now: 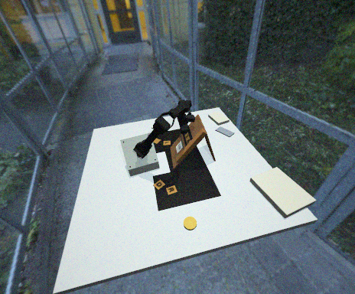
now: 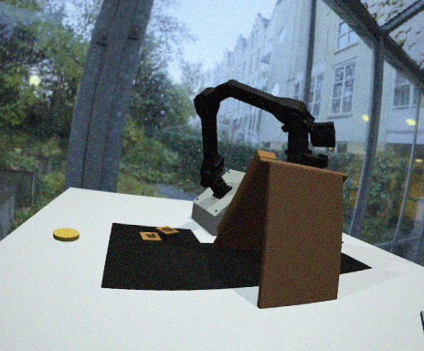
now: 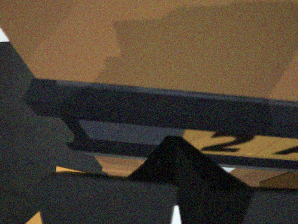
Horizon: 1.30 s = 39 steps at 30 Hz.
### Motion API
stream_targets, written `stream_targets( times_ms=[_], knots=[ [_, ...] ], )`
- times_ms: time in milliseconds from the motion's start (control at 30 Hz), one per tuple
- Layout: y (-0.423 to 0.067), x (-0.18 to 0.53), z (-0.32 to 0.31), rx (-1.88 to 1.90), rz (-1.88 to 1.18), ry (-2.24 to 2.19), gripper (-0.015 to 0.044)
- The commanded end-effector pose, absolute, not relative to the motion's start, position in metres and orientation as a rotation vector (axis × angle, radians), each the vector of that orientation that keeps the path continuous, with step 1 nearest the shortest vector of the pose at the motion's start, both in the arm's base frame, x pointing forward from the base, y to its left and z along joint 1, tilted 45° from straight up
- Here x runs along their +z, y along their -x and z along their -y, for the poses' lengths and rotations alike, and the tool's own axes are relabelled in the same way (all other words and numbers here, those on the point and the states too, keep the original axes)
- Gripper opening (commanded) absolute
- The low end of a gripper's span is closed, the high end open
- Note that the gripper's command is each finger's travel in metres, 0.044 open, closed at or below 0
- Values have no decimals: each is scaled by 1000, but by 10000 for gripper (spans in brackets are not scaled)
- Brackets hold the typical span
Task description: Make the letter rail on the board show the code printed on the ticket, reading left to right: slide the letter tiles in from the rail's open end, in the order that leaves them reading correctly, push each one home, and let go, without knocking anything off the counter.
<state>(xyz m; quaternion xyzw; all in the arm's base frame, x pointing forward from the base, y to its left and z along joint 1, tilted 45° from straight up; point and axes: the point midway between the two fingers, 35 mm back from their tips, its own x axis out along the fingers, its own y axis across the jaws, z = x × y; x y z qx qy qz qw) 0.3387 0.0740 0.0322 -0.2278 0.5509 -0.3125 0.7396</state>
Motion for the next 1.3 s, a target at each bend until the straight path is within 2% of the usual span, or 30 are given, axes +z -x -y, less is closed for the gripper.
stream_targets(
  times_ms=[0, 533, 633, 833, 1100, 1267],
  knots=[
    [-336, 34, -76, -692, -1206, 502, 0],
    [-318, 41, -89, -691, -1208, 502, 0],
    [-315, 54, -100, -567, -1215, 618, 79],
    [-280, 101, -133, -86, -1184, 1117, 236],
    [-227, 147, -157, 468, -926, 1790, 440],
    [-223, 150, -157, 508, -893, 1846, 440]
  ],
)
